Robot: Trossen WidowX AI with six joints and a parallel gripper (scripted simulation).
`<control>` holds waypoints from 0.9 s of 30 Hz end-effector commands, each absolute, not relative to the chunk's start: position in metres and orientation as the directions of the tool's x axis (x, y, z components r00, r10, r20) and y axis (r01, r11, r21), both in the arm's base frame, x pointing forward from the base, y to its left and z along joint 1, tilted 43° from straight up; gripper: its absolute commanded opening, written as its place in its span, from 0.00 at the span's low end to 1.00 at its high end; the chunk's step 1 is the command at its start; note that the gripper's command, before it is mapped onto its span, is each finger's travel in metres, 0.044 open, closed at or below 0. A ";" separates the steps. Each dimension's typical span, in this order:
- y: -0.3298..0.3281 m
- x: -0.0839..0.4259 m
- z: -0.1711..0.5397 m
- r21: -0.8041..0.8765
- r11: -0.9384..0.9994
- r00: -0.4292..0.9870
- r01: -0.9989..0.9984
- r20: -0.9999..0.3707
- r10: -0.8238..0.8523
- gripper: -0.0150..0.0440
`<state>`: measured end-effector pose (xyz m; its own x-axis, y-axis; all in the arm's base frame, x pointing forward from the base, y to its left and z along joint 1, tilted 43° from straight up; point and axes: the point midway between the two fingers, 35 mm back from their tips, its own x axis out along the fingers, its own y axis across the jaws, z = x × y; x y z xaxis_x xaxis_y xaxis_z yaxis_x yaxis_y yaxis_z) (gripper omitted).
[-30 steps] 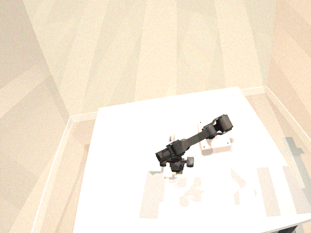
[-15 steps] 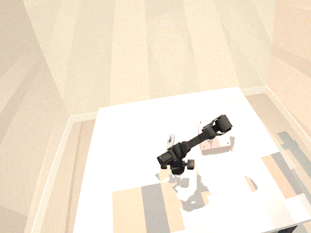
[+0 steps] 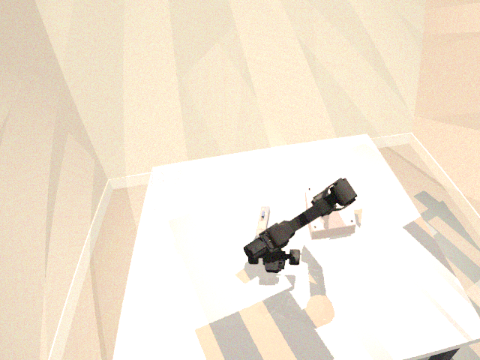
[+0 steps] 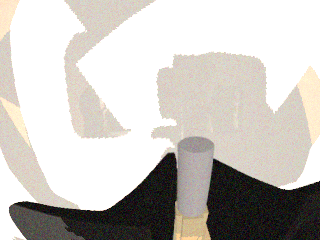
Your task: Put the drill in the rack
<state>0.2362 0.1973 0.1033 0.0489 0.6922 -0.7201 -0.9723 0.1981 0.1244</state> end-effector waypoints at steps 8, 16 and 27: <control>0.201 0.237 0.099 0.123 0.200 0.051 -0.972 -0.721 0.691 0.39; 0.201 0.237 0.099 0.123 0.200 0.051 -0.972 -0.721 0.691 0.74; 0.185 0.236 0.115 0.130 0.204 0.048 -0.970 -0.725 0.688 1.00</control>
